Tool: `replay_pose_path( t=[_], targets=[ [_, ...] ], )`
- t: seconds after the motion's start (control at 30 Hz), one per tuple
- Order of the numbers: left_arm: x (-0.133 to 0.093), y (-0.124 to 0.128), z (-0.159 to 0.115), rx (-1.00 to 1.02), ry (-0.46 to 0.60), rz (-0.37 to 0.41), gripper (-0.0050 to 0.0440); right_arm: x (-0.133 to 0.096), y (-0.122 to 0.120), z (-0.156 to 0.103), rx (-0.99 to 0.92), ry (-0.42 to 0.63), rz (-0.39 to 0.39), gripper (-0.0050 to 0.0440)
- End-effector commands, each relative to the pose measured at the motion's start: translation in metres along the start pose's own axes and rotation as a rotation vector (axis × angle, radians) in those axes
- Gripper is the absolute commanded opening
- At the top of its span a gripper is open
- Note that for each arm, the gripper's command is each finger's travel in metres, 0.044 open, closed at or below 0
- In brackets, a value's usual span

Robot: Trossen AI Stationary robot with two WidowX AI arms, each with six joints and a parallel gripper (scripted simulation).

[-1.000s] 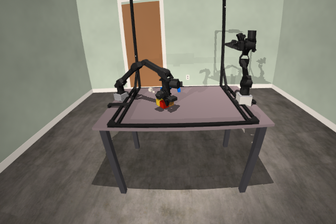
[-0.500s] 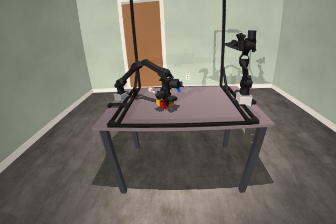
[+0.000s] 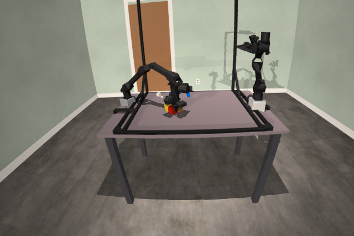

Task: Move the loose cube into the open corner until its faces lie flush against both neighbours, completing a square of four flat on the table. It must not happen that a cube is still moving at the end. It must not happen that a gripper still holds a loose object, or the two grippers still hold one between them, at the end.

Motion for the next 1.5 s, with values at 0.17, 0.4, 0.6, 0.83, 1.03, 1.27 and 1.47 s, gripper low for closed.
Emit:
replay_pose_path(
  t=[0.17,0.4,0.6,0.83,1.03,1.27,1.47],
  targets=[
    [-0.0001,-0.0002,0.0000,-0.003,0.000,-0.002,0.0400,-0.0007,-0.0003,-0.0005,0.004,0.001,0.002,0.0000],
    [-0.0001,-0.0002,0.0000,-0.003,0.000,-0.002,0.0400,-0.0007,-0.0005,-0.0005,0.004,0.001,0.002,0.0000],
    [-0.0001,-0.0002,0.0000,-0.003,0.000,-0.002,0.0400,-0.0007,-0.0005,-0.0005,0.004,0.001,0.002,0.0000],
    [-0.0001,-0.0002,0.0000,-0.003,0.000,-0.002,0.0400,-0.0007,-0.0003,-0.0004,0.003,0.001,0.002,0.0000],
    [-0.0001,-0.0002,0.0000,-0.003,0.000,-0.002,0.0400,-0.0006,-0.0001,-0.0003,0.003,0.001,0.002,0.0000],
    [-0.0001,-0.0002,0.0000,-0.003,0.000,-0.002,0.0400,-0.0006,0.0000,-0.0003,0.003,0.001,0.002,0.0000],
    [-0.0001,-0.0002,0.0000,-0.003,0.000,-0.002,0.0400,-0.0006,0.0060,0.0074,0.002,0.001,0.002,0.0000]
  ],
)
Point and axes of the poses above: on each arm, the point midway between the two fingers, 35 mm back from their tips, its own x axis out along the fingers, its own y axis across the jaws, z = x × y, the point moved 6 cm from there along -x, back along the fingers, and after that the axes turned 11 degrees about -x, right-handed, at the moved point
